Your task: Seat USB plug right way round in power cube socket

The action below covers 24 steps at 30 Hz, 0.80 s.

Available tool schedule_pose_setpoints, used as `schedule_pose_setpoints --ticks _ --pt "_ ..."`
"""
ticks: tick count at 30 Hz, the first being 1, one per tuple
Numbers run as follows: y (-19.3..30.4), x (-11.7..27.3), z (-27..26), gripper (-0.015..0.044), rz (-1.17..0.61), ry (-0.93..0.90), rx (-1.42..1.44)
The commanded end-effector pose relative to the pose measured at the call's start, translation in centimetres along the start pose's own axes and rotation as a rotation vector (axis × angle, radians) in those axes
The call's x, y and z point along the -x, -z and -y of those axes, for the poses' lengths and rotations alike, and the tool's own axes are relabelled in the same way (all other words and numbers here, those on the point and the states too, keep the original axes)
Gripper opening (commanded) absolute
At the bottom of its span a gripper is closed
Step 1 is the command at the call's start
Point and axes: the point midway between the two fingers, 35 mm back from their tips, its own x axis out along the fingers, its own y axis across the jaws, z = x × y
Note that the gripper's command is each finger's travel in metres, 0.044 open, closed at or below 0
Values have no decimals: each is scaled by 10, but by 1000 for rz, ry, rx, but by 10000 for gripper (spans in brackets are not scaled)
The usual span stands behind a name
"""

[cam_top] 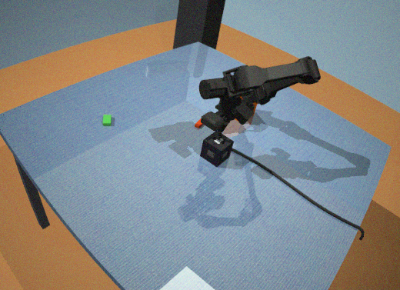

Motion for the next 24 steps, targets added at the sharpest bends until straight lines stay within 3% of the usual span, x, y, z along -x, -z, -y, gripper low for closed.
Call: schedule_pose_setpoints --ticks 1,24 --pt "0 -1 0 0 1 1 -3" --pt "0 -4 0 0 1 1 -3"
